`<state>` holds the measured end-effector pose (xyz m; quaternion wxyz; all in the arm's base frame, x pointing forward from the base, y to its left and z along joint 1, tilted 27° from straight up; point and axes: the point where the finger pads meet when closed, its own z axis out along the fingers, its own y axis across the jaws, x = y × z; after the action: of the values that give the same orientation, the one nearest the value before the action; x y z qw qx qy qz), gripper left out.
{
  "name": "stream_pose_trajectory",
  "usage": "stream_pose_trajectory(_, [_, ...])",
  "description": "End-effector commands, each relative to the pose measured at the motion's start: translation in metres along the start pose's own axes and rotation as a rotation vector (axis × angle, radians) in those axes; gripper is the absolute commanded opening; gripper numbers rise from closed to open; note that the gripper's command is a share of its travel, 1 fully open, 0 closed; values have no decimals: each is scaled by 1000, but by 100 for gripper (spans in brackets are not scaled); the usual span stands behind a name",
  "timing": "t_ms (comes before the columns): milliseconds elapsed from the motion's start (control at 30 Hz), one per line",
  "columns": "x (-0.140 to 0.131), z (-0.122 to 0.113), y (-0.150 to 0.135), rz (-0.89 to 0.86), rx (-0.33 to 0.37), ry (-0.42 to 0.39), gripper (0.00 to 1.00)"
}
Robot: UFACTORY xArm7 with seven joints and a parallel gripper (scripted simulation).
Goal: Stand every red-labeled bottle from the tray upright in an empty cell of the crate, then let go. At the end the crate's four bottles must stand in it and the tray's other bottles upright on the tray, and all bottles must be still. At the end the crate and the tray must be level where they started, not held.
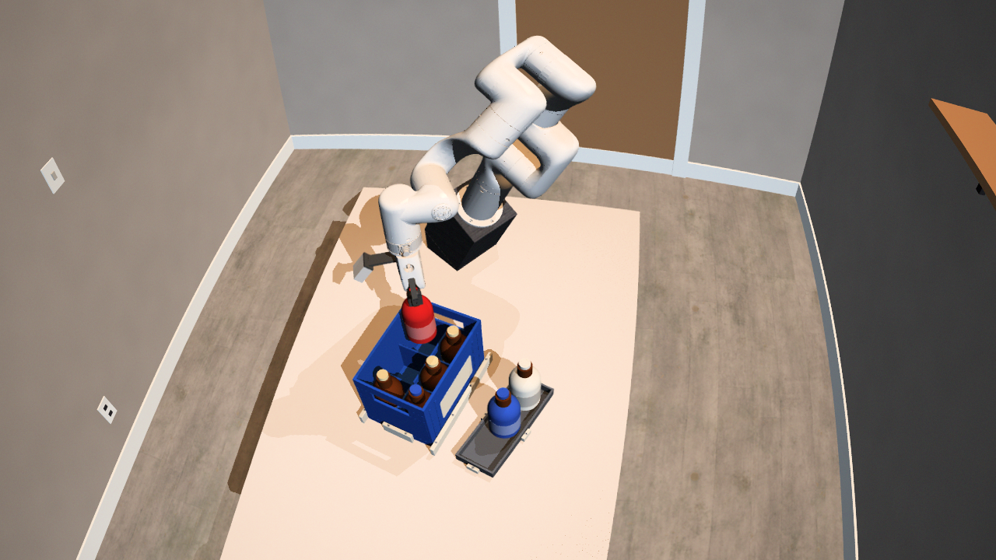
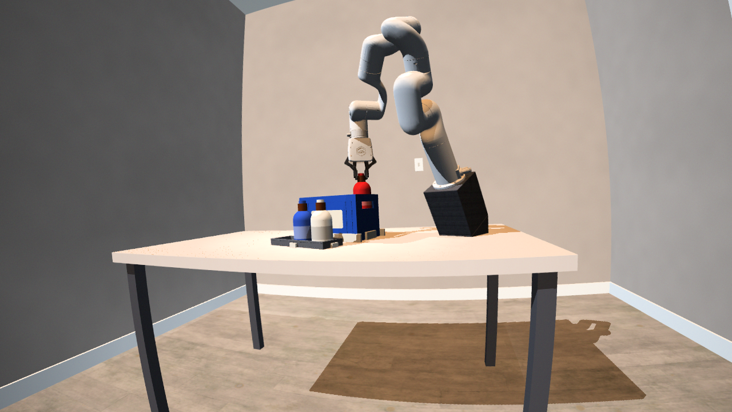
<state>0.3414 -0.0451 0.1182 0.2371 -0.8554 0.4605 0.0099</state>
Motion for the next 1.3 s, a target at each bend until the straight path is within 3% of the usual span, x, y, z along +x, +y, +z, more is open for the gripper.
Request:
stream_pose_trajectory(0, [1,-1,-1,0,2,4,0])
stream_pose_trajectory(1267, [1,25,-1,0,2,4,0])
